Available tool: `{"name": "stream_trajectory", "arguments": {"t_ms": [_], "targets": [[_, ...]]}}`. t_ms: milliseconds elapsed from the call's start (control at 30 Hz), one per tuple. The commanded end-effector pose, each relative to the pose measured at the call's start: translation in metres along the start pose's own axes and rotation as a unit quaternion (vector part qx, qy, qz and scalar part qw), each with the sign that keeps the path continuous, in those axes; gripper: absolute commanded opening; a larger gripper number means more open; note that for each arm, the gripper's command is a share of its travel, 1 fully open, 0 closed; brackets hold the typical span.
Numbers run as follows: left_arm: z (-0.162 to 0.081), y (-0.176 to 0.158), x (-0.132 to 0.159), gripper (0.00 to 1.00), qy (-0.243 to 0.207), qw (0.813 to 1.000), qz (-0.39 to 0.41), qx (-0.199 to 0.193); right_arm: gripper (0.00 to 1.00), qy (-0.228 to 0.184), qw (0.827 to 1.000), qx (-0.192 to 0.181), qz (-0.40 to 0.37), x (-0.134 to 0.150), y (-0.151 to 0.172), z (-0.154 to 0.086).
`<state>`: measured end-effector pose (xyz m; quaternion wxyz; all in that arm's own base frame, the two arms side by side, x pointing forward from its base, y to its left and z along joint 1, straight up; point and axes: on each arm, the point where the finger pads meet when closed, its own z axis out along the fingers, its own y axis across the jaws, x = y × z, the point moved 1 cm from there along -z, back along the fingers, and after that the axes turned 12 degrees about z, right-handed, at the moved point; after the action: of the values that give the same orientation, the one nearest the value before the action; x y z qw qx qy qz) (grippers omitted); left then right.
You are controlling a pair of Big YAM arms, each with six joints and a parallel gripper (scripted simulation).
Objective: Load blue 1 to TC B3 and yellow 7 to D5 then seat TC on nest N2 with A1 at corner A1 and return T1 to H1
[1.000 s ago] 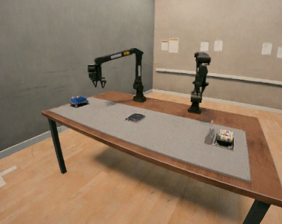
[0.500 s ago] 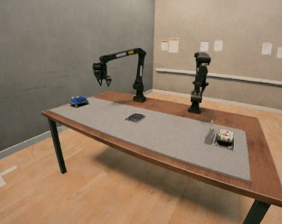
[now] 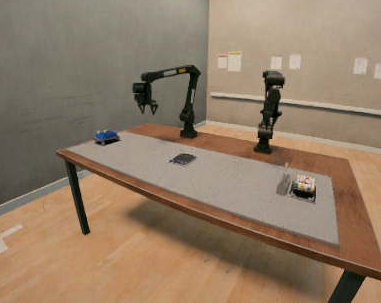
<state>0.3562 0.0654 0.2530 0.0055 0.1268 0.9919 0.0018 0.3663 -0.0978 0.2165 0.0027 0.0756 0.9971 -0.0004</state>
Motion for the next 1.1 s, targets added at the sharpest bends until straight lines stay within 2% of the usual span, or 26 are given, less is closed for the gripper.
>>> {"name": "stream_trajectory", "arguments": {"t_ms": [0, 267, 367, 400, 467, 500, 1067], "targets": [[0.002, -0.006, 0.002, 0.24, 0.005, 1.000, 0.003, 0.003, 1.00, -0.002, 1.000, 0.000, 0.012, 0.005, 0.008, -0.006], [0.002, -0.006, 0.002, 0.24, 0.005, 1.000, 0.003, 0.003, 1.00, -0.002, 1.000, 0.000, 0.012, 0.022, 0.032, -0.016], [0.002, -0.006, 0.002, 0.24, 0.005, 1.000, 0.003, 0.003, 1.00, -0.015, 1.000, 0.000, 0.012, 0.009, 0.027, -0.022], [0.002, -0.006, 0.002, 0.24, 0.005, 1.000, 0.003, 0.003, 1.00, -0.003, 1.000, 0.000, 0.017, 0.010, 0.027, -0.013], [0.002, -0.006, 0.002, 0.24, 0.005, 1.000, 0.003, 0.003, 1.00, -0.003, 1.000, 0.000, 0.019, 0.010, 0.026, -0.013], [0.002, -0.006, 0.002, 0.24, 0.005, 1.000, 0.003, 0.003, 1.00, -0.015, 1.000, 0.000, 0.012, 0.009, 0.027, -0.022], [0.002, -0.006, 0.002, 0.24, 0.005, 1.000, 0.003, 0.003, 1.00, -0.015, 1.000, 0.000, 0.012, 0.009, 0.027, -0.022]]}}
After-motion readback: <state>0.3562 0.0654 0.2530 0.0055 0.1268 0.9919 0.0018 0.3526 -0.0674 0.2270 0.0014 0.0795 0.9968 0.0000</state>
